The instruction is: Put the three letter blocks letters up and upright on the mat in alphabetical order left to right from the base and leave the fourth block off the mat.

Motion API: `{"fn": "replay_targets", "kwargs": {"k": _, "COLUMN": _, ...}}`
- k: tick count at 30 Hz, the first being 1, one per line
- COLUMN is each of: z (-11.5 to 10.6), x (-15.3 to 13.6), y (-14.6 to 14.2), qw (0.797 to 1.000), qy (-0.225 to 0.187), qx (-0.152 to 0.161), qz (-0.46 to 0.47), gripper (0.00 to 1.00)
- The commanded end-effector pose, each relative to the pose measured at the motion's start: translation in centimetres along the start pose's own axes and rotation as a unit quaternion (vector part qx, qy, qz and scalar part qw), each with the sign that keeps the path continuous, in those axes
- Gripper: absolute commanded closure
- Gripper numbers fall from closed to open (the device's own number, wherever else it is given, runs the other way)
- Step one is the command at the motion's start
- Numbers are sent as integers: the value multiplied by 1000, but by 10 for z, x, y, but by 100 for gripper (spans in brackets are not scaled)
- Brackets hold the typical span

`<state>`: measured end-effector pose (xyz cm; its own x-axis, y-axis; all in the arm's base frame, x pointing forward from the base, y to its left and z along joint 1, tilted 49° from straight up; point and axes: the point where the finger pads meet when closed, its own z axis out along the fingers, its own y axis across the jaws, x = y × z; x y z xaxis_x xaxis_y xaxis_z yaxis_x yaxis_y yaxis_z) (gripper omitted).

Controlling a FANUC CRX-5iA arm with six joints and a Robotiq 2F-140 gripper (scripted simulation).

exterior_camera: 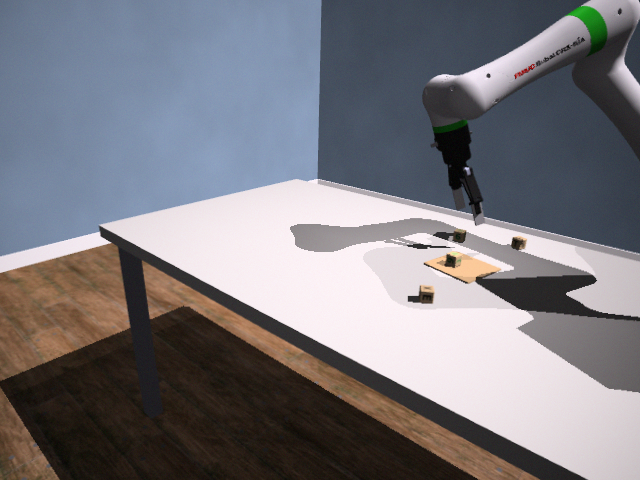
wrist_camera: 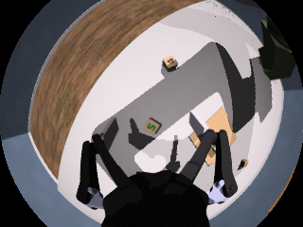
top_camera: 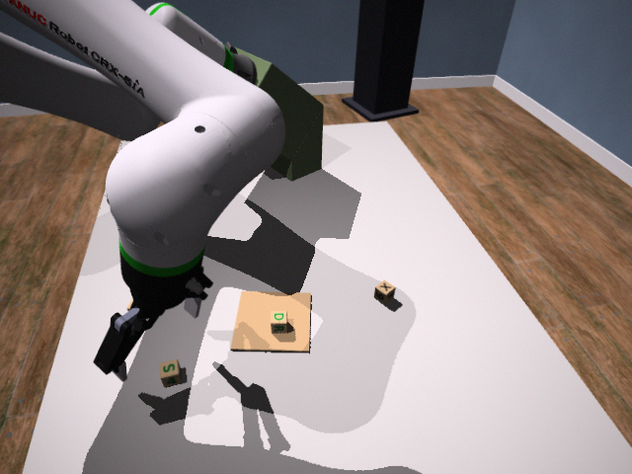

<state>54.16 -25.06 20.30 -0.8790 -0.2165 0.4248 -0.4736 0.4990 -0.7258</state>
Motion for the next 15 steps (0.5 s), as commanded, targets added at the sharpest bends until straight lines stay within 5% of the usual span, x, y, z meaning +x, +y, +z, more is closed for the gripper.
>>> {"fn": "replay_targets", "kwargs": {"k": 1, "z": 18, "x": 53, "y": 20, "qw": 1000, "qy": -1, "qx": 2, "qz": 0, "gripper": 0}}
{"fn": "replay_targets", "kwargs": {"k": 7, "z": 38, "x": 103, "y": 45, "qw": 1000, "qy": -1, "qx": 1, "qz": 0, "gripper": 0}}
{"fn": "replay_targets", "kwargs": {"k": 15, "z": 46, "x": 122, "y": 56, "qw": 1000, "qy": -1, "qx": 1, "qz": 0, "gripper": 0}}
